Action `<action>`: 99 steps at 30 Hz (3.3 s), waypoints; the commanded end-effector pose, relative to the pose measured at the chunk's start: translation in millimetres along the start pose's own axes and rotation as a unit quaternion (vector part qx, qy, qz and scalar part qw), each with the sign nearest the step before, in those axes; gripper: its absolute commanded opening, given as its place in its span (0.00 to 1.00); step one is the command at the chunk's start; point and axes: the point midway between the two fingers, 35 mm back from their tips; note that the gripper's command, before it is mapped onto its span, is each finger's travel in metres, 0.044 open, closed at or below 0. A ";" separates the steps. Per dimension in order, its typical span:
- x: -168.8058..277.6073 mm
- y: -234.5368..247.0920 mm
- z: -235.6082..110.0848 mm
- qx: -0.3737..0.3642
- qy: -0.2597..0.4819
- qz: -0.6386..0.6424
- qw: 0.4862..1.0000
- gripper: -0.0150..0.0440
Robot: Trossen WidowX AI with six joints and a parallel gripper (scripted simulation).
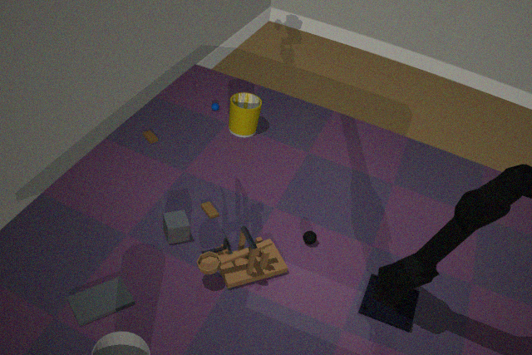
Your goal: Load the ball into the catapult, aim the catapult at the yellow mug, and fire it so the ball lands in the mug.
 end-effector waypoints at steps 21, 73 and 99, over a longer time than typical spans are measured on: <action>71.2 -58.0 41.2 0.019 0.053 -0.018 0.998 1.00; 230.2 -330.0 37.0 0.240 0.264 0.083 0.930 1.00; 259.9 -483.3 -53.1 0.467 0.297 0.207 0.807 1.00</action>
Point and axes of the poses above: the point midway between the two fingers, 35 mm back from their tips, its own z axis out along the fingers, its own y axis across the jaws, x = y × z, and after that the axes turned 12 degrees about -z, right-handed
